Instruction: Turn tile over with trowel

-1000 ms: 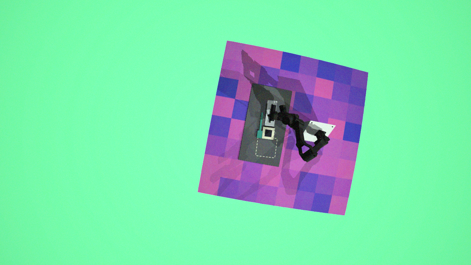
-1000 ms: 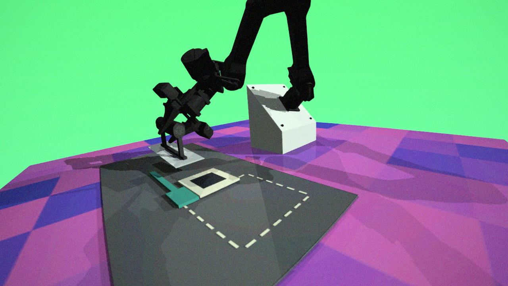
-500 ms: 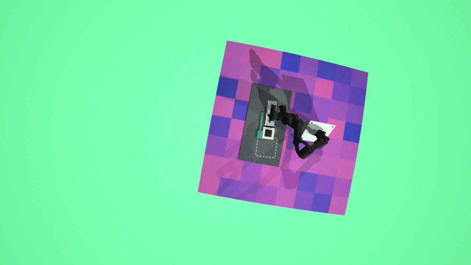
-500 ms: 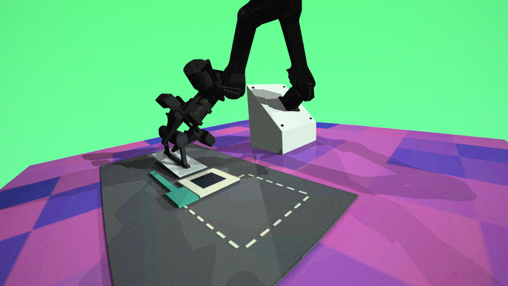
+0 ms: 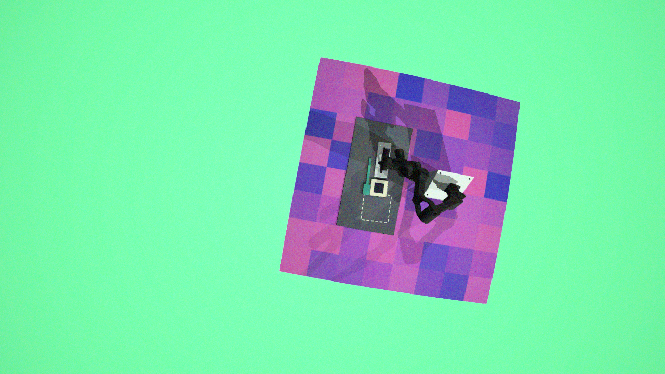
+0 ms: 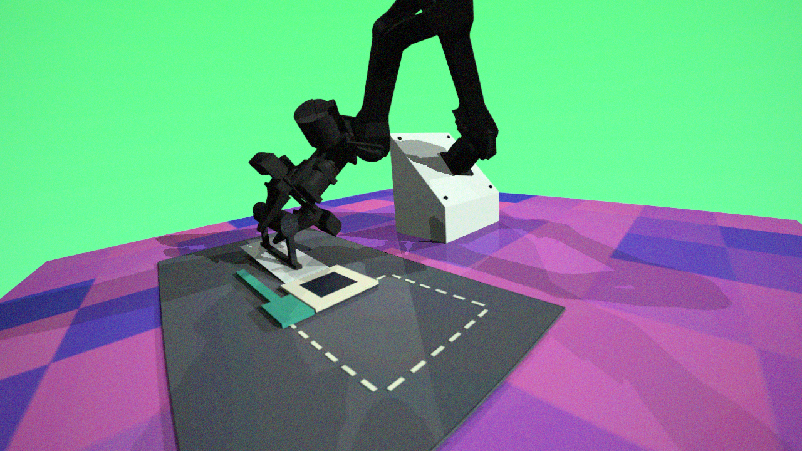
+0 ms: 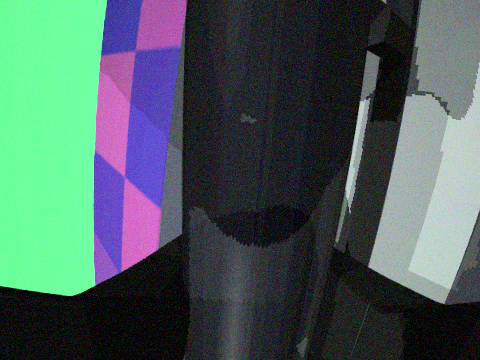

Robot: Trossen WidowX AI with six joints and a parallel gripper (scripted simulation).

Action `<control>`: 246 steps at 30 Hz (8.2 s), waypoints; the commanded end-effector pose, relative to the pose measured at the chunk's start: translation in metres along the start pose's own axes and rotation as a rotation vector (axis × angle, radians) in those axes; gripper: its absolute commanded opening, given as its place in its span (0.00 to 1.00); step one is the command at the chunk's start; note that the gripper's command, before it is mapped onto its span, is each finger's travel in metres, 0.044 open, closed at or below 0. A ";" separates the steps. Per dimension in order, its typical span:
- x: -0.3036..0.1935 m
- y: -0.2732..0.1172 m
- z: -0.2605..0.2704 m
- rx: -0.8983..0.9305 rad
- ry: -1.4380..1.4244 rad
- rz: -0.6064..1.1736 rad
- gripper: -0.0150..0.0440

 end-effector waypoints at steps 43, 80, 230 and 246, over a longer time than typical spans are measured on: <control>-0.042 -0.017 0.019 0.001 0.073 0.075 0.25; -0.096 -0.041 0.045 0.000 0.074 0.076 0.25; 0.130 -0.028 -0.015 -0.001 0.308 -0.218 0.25; 0.129 -0.018 -0.028 0.000 0.309 -0.217 0.43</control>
Point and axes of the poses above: the point midway between the two fingers, 35 mm back from their tips, its own y axis out along the fingers, its own z axis across the jaws, x = y × z, the point moved 2 cm from there along -y, back along the fingers, and after that the axes turned 3 degrees about y, right-handed, at the moved point
